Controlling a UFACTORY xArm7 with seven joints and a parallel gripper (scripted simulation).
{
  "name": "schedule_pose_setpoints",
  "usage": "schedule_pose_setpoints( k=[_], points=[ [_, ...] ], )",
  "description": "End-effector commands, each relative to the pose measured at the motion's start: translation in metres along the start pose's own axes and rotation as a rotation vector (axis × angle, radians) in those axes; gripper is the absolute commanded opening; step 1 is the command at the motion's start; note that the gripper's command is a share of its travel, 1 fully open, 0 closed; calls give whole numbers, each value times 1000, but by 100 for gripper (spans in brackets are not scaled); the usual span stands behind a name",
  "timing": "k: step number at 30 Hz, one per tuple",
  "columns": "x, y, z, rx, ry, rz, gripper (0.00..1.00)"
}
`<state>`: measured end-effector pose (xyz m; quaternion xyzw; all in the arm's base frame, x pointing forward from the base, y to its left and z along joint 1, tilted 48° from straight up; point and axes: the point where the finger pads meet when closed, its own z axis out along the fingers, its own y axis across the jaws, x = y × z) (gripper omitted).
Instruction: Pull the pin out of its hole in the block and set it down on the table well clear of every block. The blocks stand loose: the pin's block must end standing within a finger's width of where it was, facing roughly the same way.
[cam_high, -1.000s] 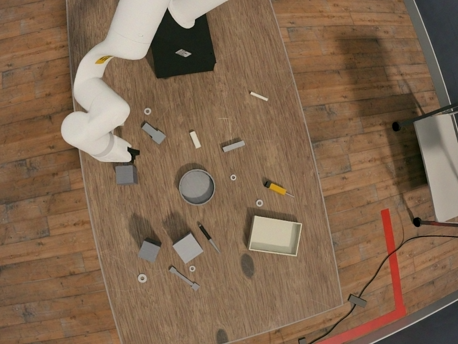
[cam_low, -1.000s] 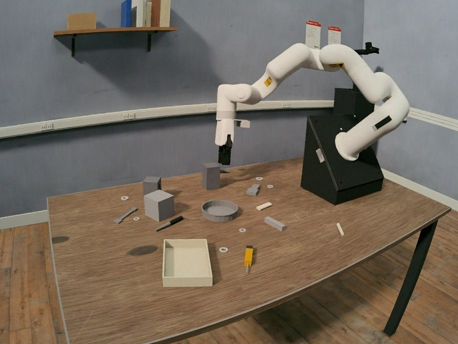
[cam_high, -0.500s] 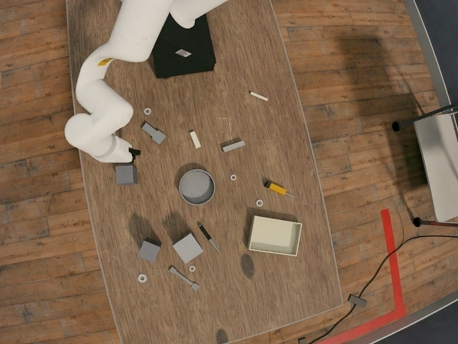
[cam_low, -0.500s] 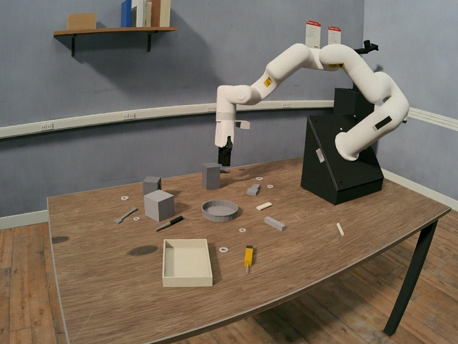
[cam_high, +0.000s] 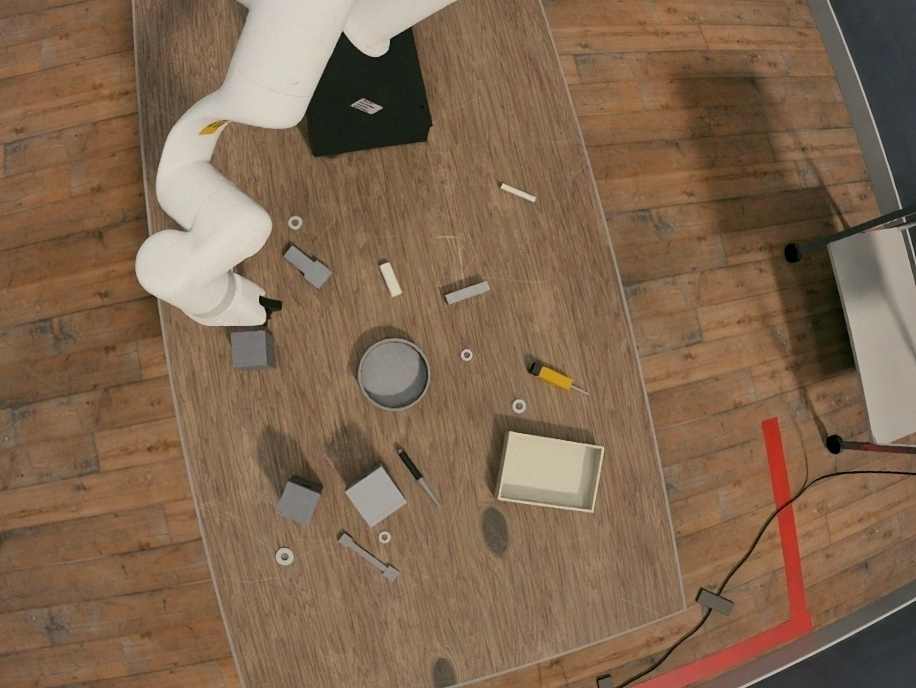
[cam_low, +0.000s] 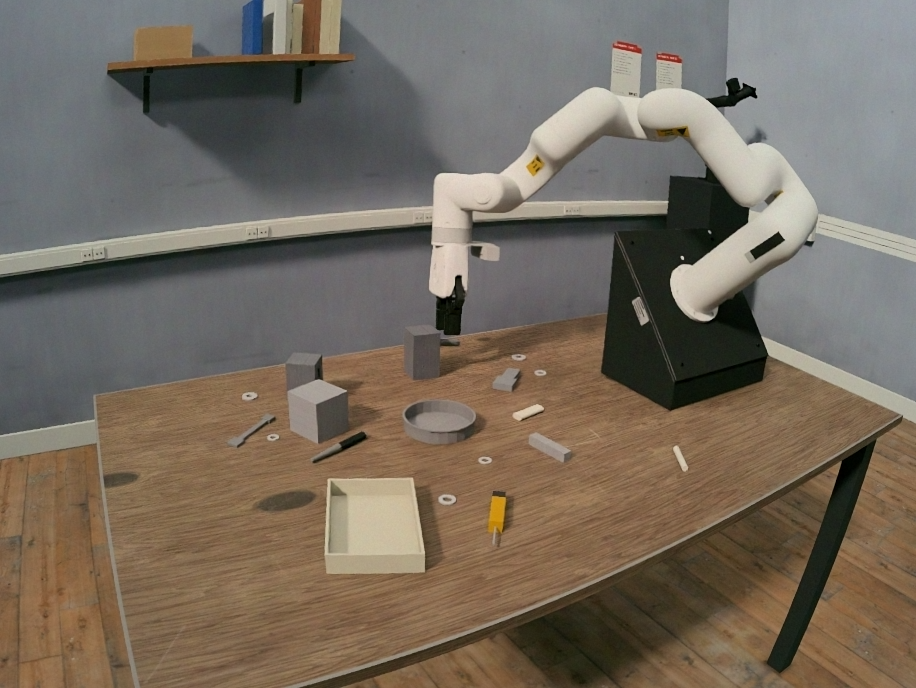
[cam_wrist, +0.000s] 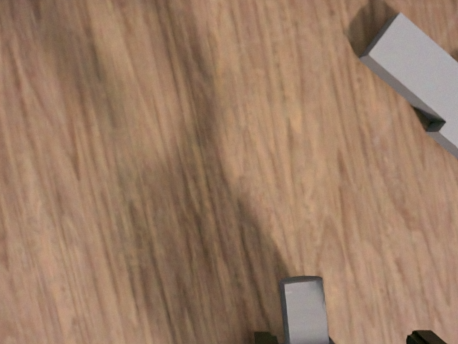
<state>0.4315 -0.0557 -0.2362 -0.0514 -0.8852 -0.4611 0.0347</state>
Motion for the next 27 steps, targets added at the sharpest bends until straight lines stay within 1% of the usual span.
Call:
schedule_pose_setpoints(
  k=[1, 4, 12, 16, 18, 27],
  points=[
    [-1, -1, 6, 29, 8, -20, 47],
    [-1, -1, 9, 38, 12, -28, 47],
    [-1, -2, 10, 42, 14, -30, 47],
    [-1, -3, 12, 77, 30, -52, 47],
    [-1, -3, 12, 87, 35, -59, 47],
    [-1, -3, 13, 88, 35, -59, 47]
  ],
)
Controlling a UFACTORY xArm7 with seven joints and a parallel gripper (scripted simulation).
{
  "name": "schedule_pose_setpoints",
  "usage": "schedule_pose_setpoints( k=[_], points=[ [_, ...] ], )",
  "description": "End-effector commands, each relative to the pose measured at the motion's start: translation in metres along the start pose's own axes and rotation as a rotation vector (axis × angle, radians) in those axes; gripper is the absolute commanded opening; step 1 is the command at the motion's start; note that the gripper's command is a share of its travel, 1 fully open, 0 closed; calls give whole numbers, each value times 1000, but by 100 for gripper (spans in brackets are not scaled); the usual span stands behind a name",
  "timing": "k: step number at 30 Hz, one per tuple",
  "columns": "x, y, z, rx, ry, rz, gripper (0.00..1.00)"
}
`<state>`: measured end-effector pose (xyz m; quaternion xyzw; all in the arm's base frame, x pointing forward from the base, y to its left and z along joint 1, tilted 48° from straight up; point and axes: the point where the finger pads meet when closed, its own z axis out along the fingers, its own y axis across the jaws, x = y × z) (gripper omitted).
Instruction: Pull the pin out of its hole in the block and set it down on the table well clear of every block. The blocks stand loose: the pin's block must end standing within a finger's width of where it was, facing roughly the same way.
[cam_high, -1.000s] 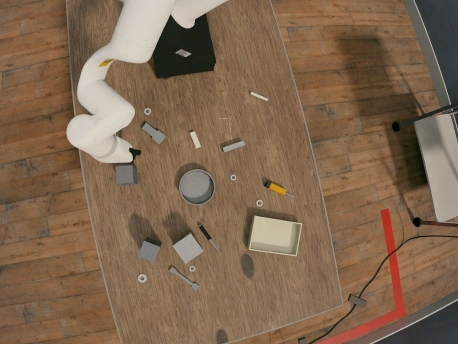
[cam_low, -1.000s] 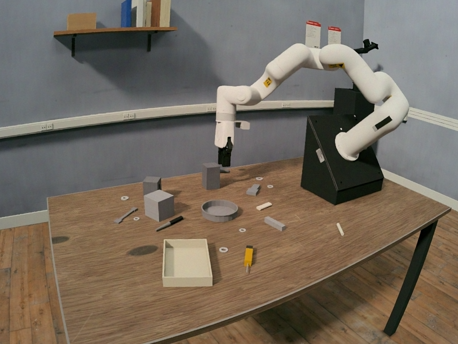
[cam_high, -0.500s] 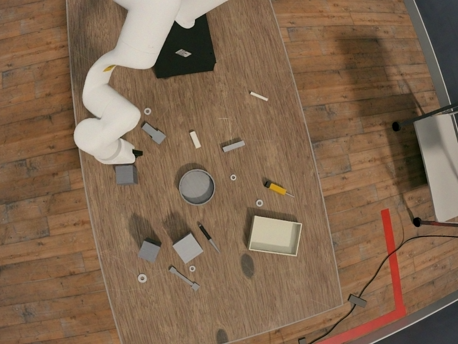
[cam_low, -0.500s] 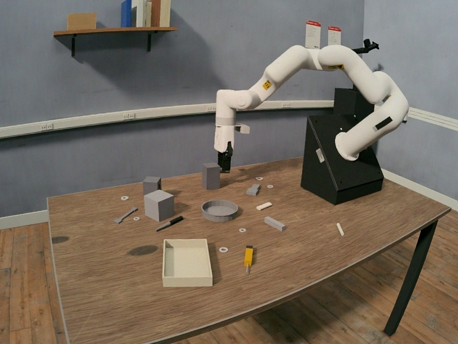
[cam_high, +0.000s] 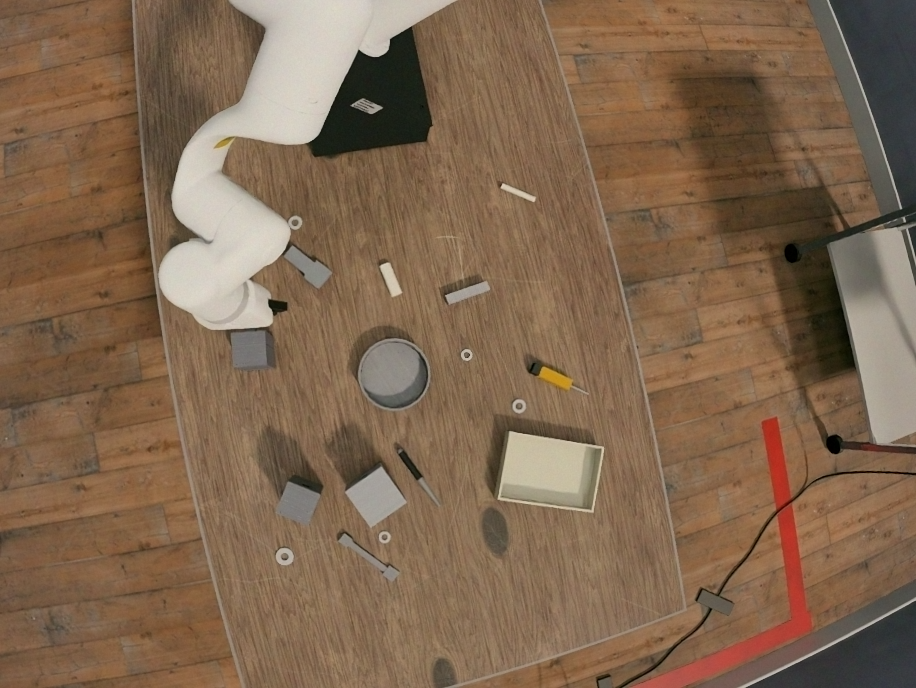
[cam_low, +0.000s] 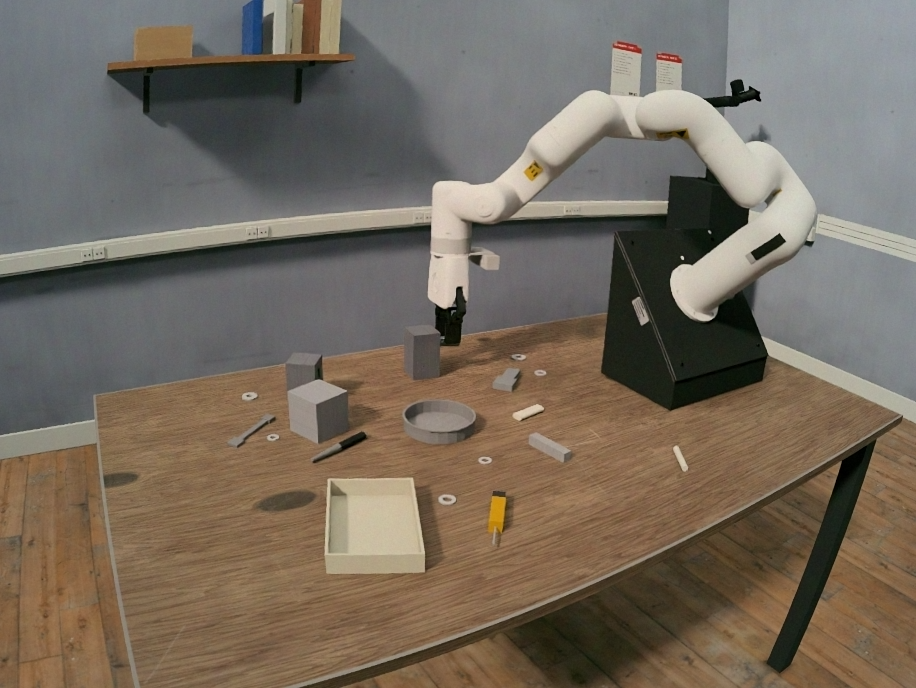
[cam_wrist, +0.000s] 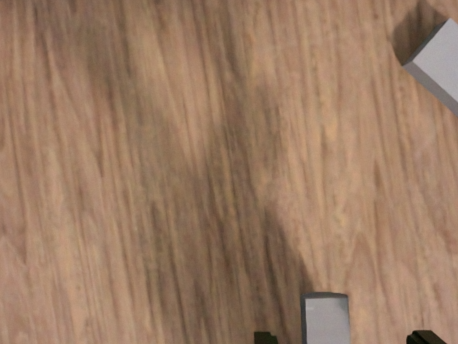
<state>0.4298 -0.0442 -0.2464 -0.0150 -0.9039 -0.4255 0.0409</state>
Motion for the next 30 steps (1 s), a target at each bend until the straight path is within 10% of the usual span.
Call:
schedule_pose_setpoints(
  k=[1, 29, 30],
  points=[
    [-2, -1, -3, 4, -4, -1, 47],
    [-1, -2, 10, 39, 15, -20, 47],
    [-1, -2, 10, 39, 15, -20, 0]
  ],
)
